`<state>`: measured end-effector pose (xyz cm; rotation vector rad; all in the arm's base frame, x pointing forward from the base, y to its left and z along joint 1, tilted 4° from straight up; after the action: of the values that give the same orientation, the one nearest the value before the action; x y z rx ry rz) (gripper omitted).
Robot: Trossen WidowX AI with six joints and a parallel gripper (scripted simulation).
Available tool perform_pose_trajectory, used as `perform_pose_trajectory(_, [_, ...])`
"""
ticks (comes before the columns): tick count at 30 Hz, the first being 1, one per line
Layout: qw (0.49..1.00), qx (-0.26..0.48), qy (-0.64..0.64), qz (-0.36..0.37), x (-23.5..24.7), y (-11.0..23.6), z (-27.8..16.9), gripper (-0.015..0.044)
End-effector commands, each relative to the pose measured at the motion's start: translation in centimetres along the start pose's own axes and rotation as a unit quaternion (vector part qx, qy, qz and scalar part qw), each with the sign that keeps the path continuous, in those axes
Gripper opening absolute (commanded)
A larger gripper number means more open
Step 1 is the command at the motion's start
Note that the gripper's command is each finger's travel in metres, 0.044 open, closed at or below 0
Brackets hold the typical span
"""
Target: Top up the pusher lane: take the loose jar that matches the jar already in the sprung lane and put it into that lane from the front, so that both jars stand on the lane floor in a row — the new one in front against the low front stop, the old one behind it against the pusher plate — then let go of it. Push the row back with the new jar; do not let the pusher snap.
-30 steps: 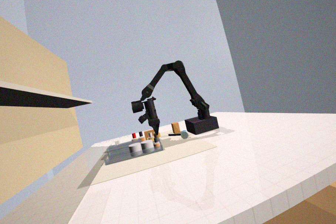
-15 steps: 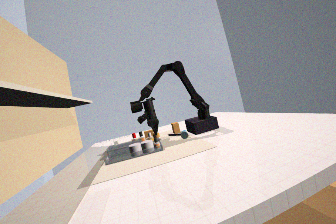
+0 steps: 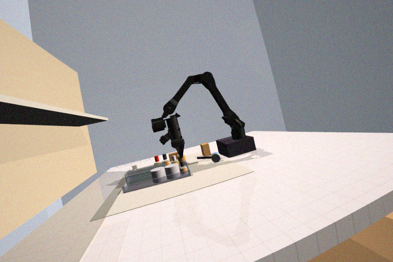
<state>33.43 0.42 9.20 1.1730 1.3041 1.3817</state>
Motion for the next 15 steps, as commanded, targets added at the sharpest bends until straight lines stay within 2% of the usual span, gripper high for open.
perform_pose_trajectory(1, [1.000, -0.013, -0.001, -0.002, -0.09, 0.44, 0.69, 0.0000])
perform_pose_trajectory(15, [1.000, -0.013, -0.001, -0.002, -0.14, 0.46, 0.95, 0.0000])
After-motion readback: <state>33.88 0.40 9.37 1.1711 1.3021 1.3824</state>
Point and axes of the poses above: the point midway between the two fingers, 35 mm back from their tips, its own y axis back along the fingers, its own x axis across the jaws, z = x × y, the point moved 7 cm from there along y, back along the fingers, and after that the axes turned 10 degrees about y, right-handed, at the moved point
